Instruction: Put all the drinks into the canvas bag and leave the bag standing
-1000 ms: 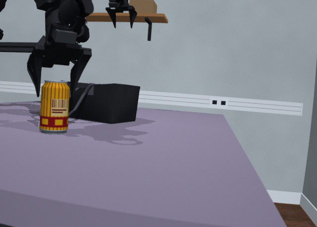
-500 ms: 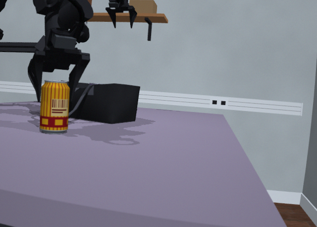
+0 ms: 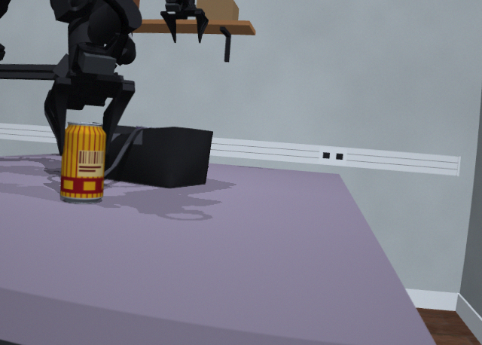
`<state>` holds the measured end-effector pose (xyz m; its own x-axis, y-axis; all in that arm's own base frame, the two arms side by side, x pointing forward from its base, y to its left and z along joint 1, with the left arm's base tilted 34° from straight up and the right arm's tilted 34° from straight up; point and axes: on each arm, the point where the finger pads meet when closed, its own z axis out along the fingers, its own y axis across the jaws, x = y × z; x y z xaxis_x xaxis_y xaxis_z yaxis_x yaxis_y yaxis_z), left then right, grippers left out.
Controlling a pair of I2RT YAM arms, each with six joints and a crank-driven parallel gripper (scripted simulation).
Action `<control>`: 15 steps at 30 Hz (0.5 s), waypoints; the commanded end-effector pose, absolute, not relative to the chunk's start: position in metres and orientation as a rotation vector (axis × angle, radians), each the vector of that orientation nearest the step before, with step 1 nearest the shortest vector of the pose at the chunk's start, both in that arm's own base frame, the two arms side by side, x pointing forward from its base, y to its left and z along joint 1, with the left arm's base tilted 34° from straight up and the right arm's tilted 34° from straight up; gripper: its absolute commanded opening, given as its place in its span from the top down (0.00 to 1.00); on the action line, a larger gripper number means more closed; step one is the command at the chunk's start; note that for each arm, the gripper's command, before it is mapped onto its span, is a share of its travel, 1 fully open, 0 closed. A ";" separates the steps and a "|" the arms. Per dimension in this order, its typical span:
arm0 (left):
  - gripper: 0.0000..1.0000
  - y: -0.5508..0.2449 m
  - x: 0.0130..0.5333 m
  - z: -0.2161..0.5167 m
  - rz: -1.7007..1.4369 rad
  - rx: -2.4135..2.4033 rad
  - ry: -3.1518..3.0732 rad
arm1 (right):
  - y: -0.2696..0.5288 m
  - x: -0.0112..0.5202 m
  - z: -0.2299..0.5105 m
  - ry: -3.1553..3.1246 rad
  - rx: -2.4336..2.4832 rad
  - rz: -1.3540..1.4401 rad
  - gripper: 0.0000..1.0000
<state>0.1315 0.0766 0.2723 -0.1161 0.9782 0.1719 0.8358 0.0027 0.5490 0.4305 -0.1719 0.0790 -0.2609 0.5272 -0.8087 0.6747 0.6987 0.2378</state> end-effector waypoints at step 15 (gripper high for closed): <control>0.09 0.077 0.129 0.280 0.800 1.878 2.007 | -0.173 0.441 0.112 1.855 0.898 -0.182 0.26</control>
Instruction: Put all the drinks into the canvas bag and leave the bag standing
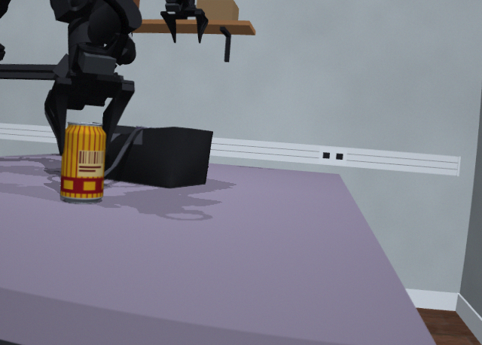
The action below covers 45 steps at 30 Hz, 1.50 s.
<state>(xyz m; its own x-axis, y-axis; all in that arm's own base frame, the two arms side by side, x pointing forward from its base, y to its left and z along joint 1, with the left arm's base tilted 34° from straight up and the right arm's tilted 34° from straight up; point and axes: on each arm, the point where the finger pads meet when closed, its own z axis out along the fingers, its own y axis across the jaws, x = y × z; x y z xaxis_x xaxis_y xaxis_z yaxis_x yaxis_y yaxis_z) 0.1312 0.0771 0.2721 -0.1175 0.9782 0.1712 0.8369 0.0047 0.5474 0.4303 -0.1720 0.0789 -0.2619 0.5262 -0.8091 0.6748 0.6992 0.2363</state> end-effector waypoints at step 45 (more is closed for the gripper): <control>0.09 0.079 0.128 0.279 0.793 1.876 2.016 | -0.159 0.413 0.153 1.852 0.908 -0.178 0.26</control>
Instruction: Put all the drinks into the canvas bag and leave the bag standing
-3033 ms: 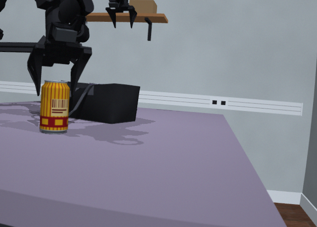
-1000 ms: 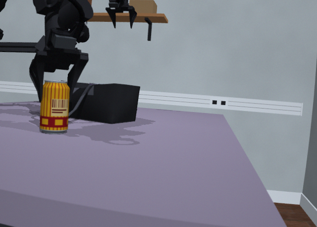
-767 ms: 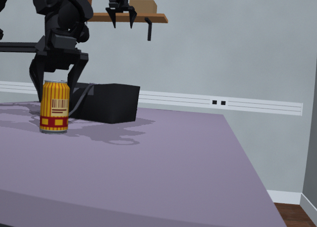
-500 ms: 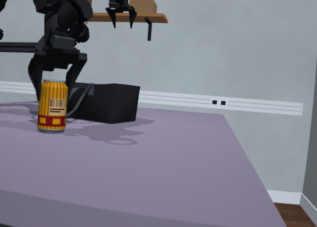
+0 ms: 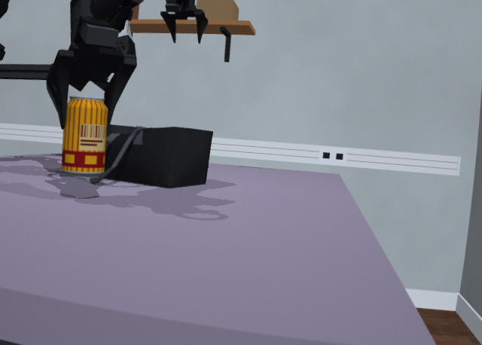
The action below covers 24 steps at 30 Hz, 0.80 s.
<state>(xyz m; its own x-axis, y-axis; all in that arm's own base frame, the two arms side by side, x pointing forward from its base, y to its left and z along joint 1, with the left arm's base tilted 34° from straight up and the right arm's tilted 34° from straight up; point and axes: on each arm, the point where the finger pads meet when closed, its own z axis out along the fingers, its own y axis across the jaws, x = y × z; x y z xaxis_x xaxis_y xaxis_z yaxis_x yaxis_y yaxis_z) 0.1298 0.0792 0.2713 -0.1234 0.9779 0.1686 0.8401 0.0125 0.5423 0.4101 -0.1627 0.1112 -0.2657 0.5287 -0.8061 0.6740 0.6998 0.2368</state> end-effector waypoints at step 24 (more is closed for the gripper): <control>0.09 0.079 0.127 0.279 0.791 1.876 2.019 | -0.165 0.413 0.157 1.819 0.901 -0.184 0.26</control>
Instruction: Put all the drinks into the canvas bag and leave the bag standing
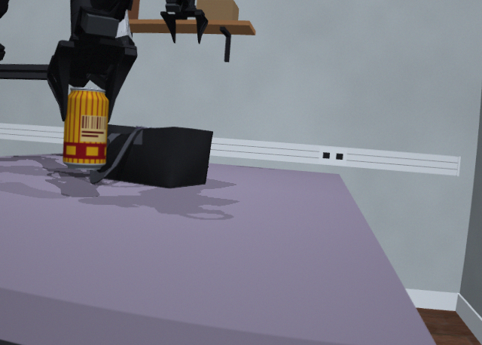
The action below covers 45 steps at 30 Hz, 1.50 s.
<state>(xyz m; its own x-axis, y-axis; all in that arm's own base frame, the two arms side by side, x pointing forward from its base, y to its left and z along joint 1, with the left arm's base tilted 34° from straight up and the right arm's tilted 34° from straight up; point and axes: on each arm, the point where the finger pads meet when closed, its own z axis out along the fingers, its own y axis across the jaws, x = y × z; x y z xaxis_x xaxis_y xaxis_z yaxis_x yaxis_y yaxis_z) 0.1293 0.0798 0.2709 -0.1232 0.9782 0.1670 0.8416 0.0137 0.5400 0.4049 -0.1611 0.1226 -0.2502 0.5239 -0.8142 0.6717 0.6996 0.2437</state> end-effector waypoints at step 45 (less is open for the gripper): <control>0.09 0.082 0.125 0.278 0.782 1.872 2.031 | -0.154 0.387 0.204 1.795 0.897 -0.179 0.26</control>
